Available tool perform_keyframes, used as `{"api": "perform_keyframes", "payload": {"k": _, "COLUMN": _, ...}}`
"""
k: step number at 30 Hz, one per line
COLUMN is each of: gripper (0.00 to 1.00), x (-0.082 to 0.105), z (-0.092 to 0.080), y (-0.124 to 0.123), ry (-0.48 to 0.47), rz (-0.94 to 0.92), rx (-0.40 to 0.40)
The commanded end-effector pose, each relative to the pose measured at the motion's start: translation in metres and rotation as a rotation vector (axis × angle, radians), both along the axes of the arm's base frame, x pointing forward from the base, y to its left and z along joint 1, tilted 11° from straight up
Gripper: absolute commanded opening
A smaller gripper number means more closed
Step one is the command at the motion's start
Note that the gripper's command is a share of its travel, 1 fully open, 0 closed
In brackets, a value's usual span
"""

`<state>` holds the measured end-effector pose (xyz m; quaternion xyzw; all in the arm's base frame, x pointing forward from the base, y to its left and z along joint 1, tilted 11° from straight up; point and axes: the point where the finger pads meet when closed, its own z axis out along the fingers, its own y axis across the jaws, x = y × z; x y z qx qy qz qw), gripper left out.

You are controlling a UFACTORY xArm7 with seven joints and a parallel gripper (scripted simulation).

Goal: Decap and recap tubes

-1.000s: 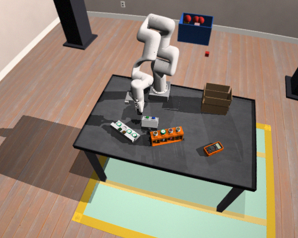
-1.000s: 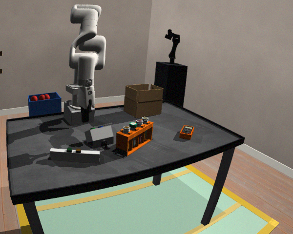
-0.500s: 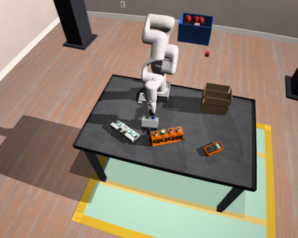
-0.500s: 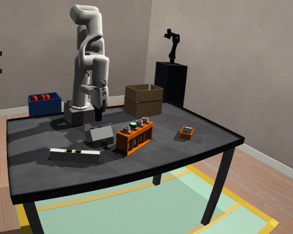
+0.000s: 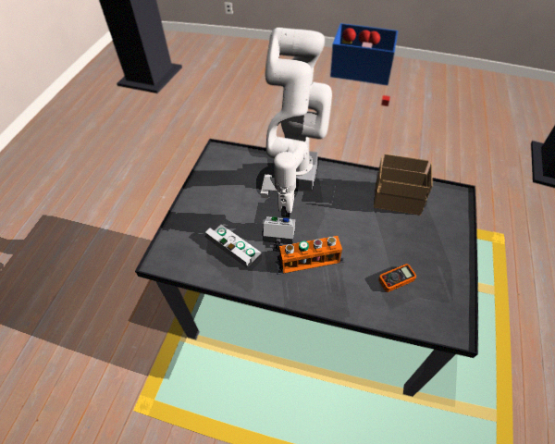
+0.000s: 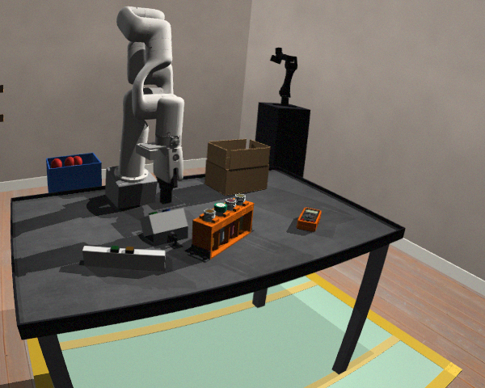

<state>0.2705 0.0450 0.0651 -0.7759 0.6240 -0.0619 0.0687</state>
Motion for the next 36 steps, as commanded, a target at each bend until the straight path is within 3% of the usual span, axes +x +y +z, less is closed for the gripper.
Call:
{"api": "perform_keyframes", "payload": {"k": 1, "gripper": 0.00, "x": 0.0031, "z": -0.0096, "y": 0.0006, "ry": -0.002, "rz": 0.000, "rx": 0.000}}
{"api": "perform_keyframes", "payload": {"k": 36, "gripper": 0.00, "x": 0.0041, "z": -0.0152, "y": 0.0008, "ry": -0.002, "rz": 0.000, "rx": 0.000}}
